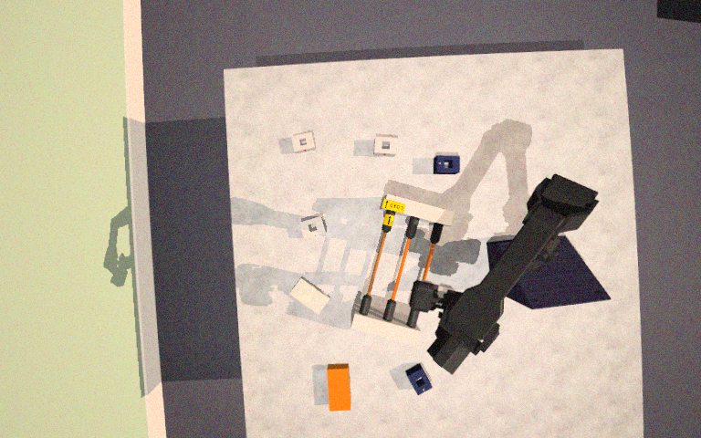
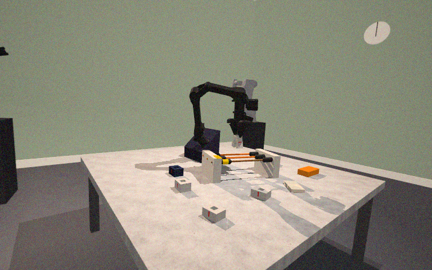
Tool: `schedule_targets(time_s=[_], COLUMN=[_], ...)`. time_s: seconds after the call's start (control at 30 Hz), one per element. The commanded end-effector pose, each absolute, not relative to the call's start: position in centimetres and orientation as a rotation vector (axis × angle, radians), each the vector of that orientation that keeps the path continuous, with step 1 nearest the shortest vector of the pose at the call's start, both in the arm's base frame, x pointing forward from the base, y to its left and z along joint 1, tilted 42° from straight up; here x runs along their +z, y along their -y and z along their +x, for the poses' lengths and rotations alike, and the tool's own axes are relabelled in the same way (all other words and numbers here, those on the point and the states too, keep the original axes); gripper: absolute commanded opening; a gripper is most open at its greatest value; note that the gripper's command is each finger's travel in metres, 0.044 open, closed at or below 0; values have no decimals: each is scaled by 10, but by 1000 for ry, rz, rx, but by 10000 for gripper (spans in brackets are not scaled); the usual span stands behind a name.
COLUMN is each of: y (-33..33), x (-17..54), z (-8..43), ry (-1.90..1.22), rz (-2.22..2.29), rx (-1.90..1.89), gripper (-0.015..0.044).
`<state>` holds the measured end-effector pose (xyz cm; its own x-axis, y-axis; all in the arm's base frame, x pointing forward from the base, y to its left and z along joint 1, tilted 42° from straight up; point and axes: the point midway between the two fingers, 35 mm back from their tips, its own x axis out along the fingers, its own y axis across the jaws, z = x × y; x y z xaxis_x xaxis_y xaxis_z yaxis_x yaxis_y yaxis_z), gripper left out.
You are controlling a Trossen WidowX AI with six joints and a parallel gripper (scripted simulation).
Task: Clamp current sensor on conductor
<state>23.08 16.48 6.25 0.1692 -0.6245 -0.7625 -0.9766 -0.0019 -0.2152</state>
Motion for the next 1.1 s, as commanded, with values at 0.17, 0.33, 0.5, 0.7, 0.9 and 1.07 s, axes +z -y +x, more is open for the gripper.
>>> schedule_targets(time_s=[0.17,0.33,0.5,0.7,0.9,1.07], y=[-169,-167,-163,-155,-144,-135], x=[73,79,85,92,99,104], z=[271,294,316,343,368,385], ry=[-1528,-1527,-1526,-1528,-1531,-1535], rz=[-1702,-1697,-1692,-1687,-1683,-1681], rx=[596,588,578,563,546,532], gripper=[0,0,0,0,0,0])
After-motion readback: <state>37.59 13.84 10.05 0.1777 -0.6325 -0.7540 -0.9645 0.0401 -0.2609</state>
